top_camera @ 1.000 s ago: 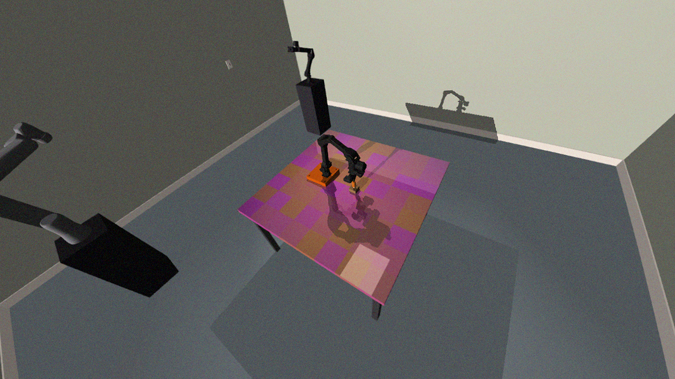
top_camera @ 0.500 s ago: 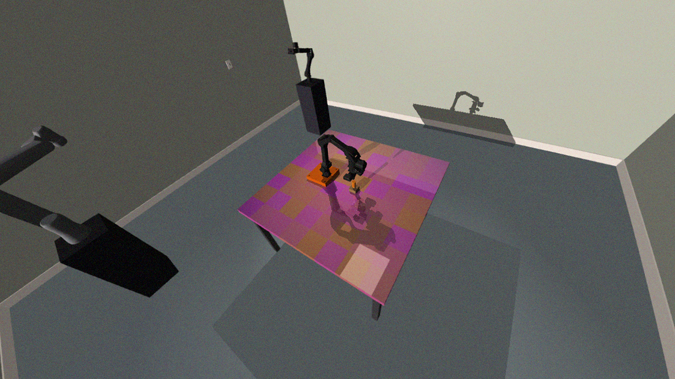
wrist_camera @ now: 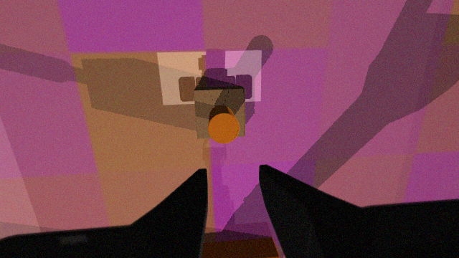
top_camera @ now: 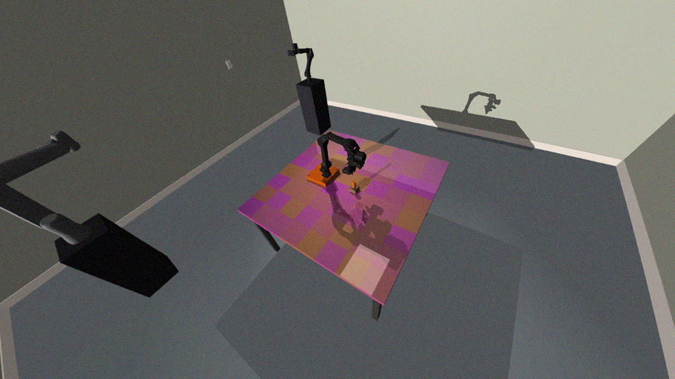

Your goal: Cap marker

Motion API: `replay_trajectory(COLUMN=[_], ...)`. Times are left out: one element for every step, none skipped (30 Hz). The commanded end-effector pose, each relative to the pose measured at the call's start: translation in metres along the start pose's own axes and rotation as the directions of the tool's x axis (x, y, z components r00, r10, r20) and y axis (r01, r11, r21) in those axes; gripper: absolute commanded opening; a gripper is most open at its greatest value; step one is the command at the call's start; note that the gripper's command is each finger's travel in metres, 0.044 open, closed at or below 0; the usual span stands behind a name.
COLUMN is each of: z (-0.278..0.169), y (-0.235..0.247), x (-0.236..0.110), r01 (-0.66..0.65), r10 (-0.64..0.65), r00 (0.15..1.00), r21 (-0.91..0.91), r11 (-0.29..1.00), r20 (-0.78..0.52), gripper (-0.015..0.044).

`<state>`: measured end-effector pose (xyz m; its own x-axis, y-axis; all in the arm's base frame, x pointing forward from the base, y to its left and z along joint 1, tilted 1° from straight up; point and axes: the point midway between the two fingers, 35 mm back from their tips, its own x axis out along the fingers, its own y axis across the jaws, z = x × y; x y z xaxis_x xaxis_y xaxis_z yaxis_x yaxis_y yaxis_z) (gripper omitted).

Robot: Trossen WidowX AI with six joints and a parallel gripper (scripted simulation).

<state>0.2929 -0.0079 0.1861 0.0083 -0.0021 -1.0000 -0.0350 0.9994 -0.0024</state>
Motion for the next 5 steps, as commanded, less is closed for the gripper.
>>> replay_trajectory(z=[0.0007, 0.0007, 0.0007, 0.0007, 0.0007], y=[0.0, 0.0, 0.0, 0.0, 0.0], x=[-0.0019, -0.0019, -0.0019, -0.0019, -0.0019], r01=[0.0, 0.0, 0.0, 0.0, 0.0], r10=[0.0, 0.0, 0.0, 0.0, 0.0], r00=[1.0, 1.0, 1.0, 1.0, 1.0], r21=[0.0, 0.0, 0.0, 0.0, 0.0], r11=[1.0, 1.0, 1.0, 1.0, 1.0], r20=[0.004, 0.004, 0.004, 0.004, 0.004], gripper=[0.0236, 0.0263, 0.0289, 0.0315, 0.0341])
